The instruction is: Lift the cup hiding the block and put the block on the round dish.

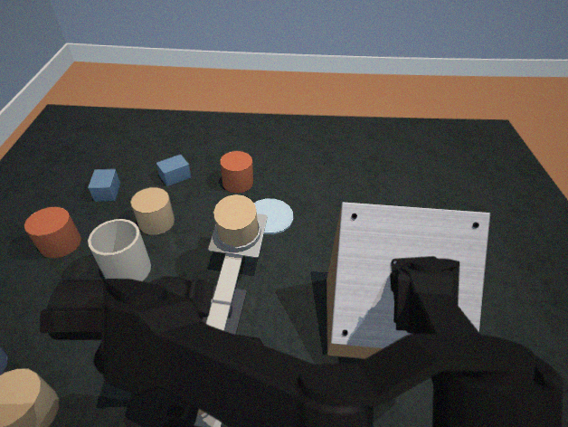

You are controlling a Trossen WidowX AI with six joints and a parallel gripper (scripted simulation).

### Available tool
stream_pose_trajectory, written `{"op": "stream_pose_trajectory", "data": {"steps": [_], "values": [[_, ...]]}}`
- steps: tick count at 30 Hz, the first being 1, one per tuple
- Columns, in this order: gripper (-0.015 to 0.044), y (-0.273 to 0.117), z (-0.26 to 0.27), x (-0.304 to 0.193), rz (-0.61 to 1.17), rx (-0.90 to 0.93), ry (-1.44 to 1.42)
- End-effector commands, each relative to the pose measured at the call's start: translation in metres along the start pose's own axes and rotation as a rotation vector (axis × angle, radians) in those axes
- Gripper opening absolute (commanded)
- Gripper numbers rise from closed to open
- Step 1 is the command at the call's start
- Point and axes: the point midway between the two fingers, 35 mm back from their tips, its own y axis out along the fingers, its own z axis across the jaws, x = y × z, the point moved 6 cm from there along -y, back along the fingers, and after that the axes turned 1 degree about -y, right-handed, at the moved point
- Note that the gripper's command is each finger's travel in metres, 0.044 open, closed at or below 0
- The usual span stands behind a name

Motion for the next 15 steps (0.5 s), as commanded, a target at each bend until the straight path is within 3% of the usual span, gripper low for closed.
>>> {"op": "stream_pose_trajectory", "data": {"steps": [1, 8, 11, 15], "values": [[0.044, 0.0065, 0.0004, -0.0003, 0.001, -0.001, 0.006], [0.044, 0.0151, 0.0013, 0.0, -0.001, 0.0, 0.006], [0.0361, 0.0151, 0.0013, 0.0, -0.001, 0.0, 0.006], [0.0335, 0.0151, 0.0013, 0.0, -0.001, 0.0, 0.006]]}}
